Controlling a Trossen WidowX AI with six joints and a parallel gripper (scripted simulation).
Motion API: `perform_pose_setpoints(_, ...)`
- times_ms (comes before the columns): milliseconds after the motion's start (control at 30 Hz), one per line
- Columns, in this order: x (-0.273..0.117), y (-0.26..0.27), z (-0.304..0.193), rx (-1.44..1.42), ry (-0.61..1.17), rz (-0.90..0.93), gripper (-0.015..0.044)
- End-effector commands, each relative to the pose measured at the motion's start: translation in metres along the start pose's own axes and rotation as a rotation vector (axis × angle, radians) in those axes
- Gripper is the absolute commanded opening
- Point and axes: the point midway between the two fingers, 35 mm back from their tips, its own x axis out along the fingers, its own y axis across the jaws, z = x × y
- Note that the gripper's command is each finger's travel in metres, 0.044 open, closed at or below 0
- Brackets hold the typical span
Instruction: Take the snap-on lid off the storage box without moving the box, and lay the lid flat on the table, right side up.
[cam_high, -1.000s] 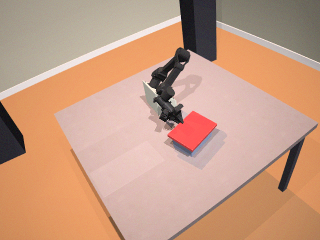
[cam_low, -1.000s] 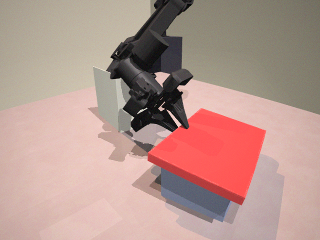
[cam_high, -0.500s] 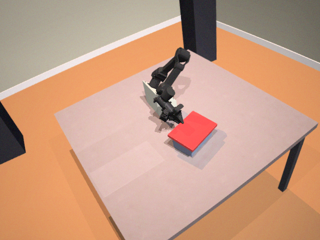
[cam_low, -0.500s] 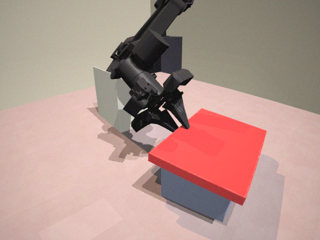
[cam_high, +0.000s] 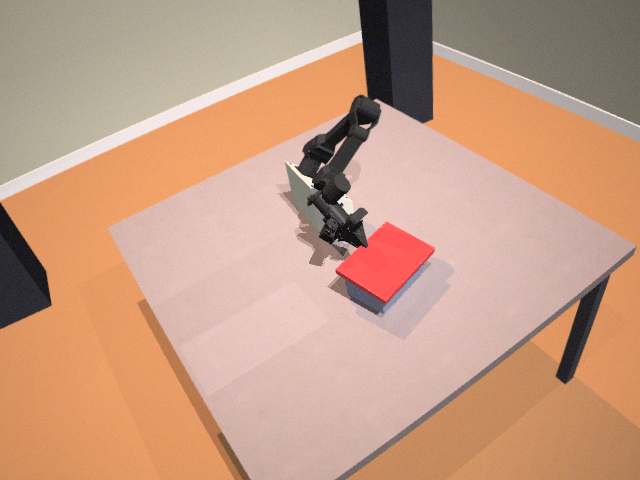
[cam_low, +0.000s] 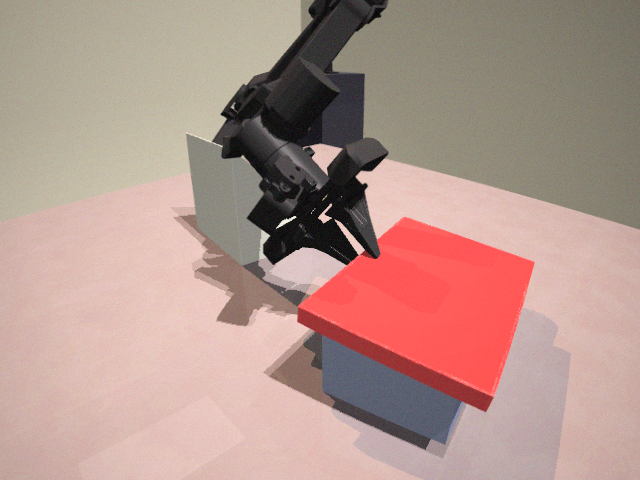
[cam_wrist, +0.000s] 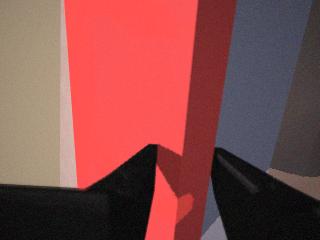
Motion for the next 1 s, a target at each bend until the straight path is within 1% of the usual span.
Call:
perform_pose_setpoints(0, 0.001, 0.0, 0.0, 0.003, -0.003, -0.001, 0.0)
perform_pose_setpoints(267, 0.0, 0.001, 0.0, 0.002, -0.002, -0.001, 0.0)
perform_pose_setpoints(967, -0.014, 0.025, 0.0, 0.004, -0.005, -0.003, 0.0)
